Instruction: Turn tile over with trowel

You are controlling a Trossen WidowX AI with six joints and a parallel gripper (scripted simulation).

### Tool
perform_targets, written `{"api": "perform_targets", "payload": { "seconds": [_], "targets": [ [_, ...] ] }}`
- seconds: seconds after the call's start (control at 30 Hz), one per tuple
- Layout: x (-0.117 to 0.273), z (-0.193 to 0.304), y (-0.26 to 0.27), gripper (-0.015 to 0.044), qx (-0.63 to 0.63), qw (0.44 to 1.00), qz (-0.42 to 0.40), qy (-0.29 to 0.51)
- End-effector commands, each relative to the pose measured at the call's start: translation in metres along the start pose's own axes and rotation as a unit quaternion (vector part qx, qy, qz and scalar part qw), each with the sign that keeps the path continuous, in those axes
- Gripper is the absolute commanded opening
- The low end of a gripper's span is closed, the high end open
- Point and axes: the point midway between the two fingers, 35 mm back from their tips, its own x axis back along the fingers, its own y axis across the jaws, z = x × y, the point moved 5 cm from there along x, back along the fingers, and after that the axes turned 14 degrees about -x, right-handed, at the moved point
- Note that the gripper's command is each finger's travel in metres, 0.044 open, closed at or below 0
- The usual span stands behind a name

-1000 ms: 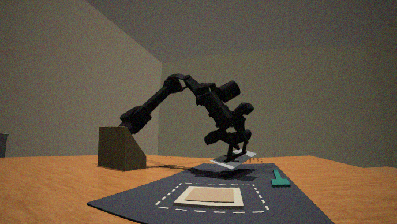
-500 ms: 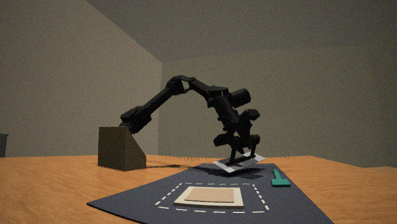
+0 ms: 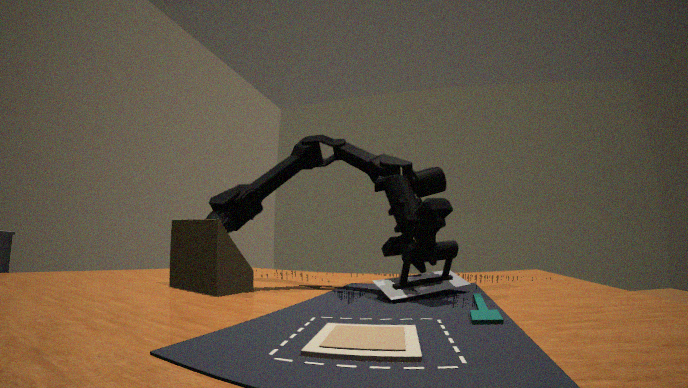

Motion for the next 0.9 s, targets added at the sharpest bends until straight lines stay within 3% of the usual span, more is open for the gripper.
{"api": "perform_targets", "payload": {
  "seconds": [0.0, 0.87],
  "targets": [
    [0.004, -0.009, 0.005, 0.0, -0.024, 1.0, 0.013, 0.011],
    [0.017, -0.03, 0.063, 0.0, -0.147, 0.977, 0.093, 0.124]
  ]
}}
